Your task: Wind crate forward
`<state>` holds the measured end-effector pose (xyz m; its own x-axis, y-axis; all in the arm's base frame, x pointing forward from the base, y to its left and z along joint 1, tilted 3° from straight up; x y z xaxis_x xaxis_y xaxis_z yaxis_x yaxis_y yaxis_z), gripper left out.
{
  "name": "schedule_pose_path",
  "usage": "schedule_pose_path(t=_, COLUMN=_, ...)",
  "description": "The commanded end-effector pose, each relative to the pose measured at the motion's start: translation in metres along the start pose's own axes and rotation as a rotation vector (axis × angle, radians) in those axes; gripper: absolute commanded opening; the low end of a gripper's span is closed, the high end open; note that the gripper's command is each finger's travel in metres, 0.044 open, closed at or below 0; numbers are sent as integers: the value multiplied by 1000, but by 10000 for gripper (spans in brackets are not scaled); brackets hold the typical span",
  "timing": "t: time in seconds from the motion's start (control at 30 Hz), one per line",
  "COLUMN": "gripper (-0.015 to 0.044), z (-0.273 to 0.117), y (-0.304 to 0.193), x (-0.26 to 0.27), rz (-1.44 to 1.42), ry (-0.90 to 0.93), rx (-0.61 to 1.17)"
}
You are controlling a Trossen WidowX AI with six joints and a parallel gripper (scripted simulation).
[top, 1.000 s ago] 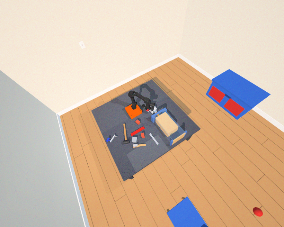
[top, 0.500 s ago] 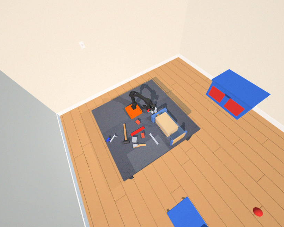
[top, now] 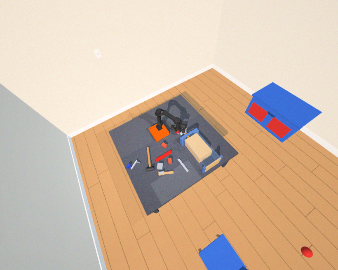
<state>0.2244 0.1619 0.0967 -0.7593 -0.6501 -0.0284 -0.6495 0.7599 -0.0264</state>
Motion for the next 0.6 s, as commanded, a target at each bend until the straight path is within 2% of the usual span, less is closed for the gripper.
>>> schedule_pose_path(t=0.0, gripper=0, z=-1, y=-2, x=-17, rz=-2, ry=-39, rx=4)
schedule_pose_path(t=0.57, gripper=0, z=-2, y=0, x=-37, rz=-2, ry=-40, rx=4)
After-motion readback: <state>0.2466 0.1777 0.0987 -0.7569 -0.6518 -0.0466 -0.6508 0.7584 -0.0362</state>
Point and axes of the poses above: the point midway between the two fingers, 35 mm back from their tips, its own z axis out along the fingers, its own x axis across the jaws, y = z × x, the point moved 1 cm from there along -z, back along the fingers, and after that the axes turned 3 degrees about -z, right-handed, at the moved point
